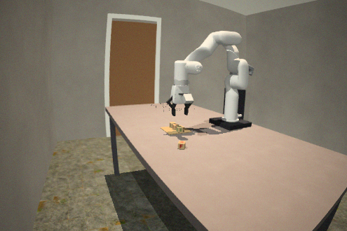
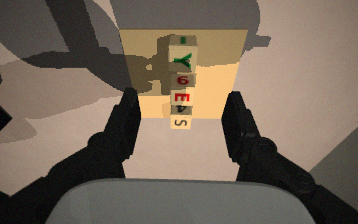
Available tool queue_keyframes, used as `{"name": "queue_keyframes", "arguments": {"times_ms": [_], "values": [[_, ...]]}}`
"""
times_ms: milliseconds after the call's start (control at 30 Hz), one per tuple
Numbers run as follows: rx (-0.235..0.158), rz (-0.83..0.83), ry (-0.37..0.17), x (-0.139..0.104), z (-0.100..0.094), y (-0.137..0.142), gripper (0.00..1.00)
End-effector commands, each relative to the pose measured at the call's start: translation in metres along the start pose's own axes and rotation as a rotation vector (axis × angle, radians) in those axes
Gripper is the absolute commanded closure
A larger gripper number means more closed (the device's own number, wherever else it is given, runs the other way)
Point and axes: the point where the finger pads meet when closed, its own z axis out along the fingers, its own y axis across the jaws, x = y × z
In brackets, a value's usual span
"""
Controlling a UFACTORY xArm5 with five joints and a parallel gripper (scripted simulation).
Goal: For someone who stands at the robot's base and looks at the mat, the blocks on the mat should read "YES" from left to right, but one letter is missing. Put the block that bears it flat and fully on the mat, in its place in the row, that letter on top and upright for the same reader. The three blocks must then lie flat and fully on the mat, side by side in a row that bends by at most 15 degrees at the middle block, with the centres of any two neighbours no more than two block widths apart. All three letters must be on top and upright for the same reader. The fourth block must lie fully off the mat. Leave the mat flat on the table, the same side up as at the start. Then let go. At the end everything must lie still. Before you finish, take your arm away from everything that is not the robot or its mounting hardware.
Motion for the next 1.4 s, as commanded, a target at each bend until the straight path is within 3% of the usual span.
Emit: {"name": "queue_keyframes", "arguments": {"times_ms": [0, 800, 1267, 1367], "values": [[-0.004, 0.000, 0.000, 0.000, -0.002, 0.001, 0.00], [-0.004, 0.000, 0.000, 0.000, -0.009, 0.001, 0.00], [-0.004, 0.000, 0.000, 0.000, -0.072, 0.001, 0.00], [-0.004, 0.000, 0.000, 0.000, -0.075, 0.001, 0.00]]}}
